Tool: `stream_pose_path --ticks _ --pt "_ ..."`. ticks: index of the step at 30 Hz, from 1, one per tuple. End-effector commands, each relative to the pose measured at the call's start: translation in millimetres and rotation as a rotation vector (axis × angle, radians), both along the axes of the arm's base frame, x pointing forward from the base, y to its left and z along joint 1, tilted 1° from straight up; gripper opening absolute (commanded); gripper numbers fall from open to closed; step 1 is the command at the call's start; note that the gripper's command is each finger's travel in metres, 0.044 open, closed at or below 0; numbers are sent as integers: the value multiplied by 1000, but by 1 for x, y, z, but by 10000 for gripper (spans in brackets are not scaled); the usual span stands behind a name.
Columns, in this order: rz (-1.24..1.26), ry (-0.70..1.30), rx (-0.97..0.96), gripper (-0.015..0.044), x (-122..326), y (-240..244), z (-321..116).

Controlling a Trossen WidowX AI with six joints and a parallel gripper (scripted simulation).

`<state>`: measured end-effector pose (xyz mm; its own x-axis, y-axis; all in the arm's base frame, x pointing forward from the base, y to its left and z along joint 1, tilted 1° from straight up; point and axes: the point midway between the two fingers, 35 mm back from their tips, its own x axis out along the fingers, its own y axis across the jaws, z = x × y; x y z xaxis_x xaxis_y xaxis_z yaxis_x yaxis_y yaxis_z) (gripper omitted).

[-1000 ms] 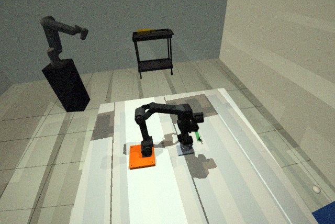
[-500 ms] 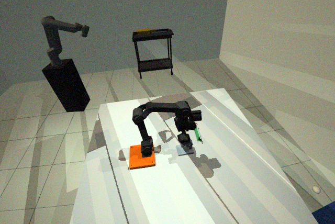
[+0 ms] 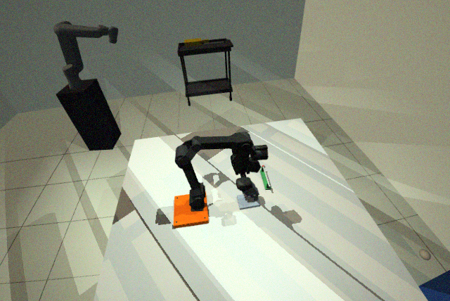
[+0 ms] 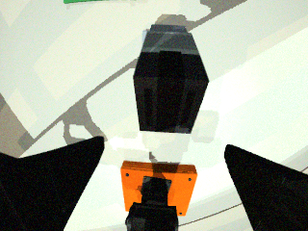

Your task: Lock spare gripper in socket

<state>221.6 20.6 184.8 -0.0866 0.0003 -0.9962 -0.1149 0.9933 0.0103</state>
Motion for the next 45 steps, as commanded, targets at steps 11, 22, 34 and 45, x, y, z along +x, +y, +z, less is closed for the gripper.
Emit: stream_pose_path --ticks 11,22,34,45 --pt "1 -94 8 440 -6 -1 22" --pt "0 -175 15 440 -8 -1 39" --pt "-1 -228 20 440 -8 -1 51" --pt "-1 -226 24 256 -6 56 54"
